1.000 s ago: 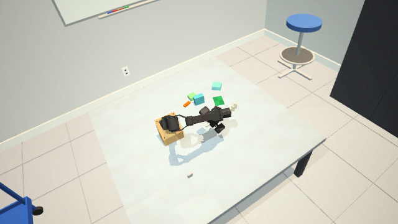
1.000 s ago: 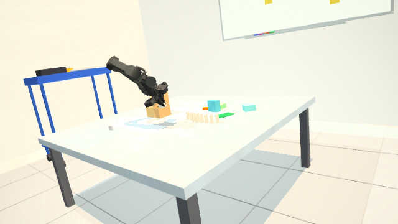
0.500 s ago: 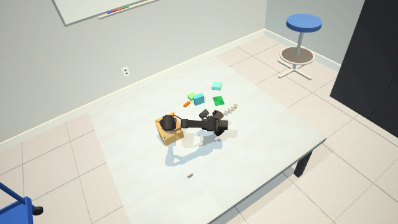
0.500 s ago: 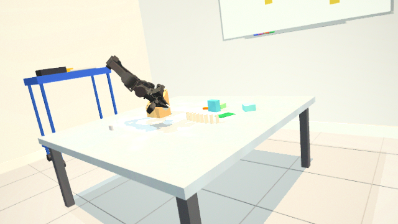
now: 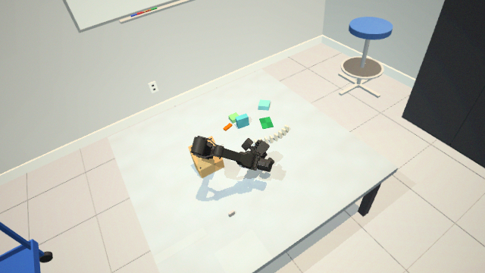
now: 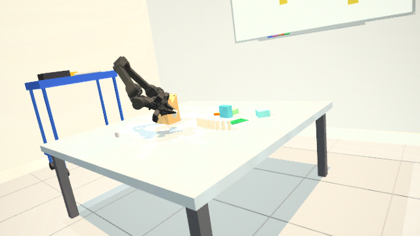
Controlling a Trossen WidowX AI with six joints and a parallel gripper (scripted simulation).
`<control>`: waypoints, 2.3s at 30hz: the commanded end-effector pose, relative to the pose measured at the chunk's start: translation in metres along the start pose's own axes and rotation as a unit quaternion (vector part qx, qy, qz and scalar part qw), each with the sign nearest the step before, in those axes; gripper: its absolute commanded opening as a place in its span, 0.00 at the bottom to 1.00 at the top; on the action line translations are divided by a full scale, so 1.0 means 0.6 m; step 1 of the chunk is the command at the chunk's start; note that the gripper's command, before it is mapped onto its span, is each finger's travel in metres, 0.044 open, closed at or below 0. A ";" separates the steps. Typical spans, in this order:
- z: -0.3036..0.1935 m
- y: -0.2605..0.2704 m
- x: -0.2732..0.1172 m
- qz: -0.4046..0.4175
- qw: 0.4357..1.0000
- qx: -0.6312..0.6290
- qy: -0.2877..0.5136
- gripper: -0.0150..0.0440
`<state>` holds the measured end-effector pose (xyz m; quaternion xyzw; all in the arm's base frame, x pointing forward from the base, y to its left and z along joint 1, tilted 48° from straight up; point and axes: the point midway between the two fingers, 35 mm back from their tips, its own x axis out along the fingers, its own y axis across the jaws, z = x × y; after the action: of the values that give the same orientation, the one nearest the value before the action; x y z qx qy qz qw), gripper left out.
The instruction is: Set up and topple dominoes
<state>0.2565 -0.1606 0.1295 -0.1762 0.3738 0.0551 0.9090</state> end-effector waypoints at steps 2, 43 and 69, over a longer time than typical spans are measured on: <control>0.006 -0.007 -0.017 -0.018 0.997 -0.040 -0.066 0.30; 0.011 0.001 -0.101 -0.116 0.929 -0.234 -0.261 0.30; -0.058 -0.061 -0.053 -0.113 0.931 -0.233 -0.257 0.30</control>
<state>0.2195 -0.1982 0.1461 -0.4045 0.0822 0.0804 0.9073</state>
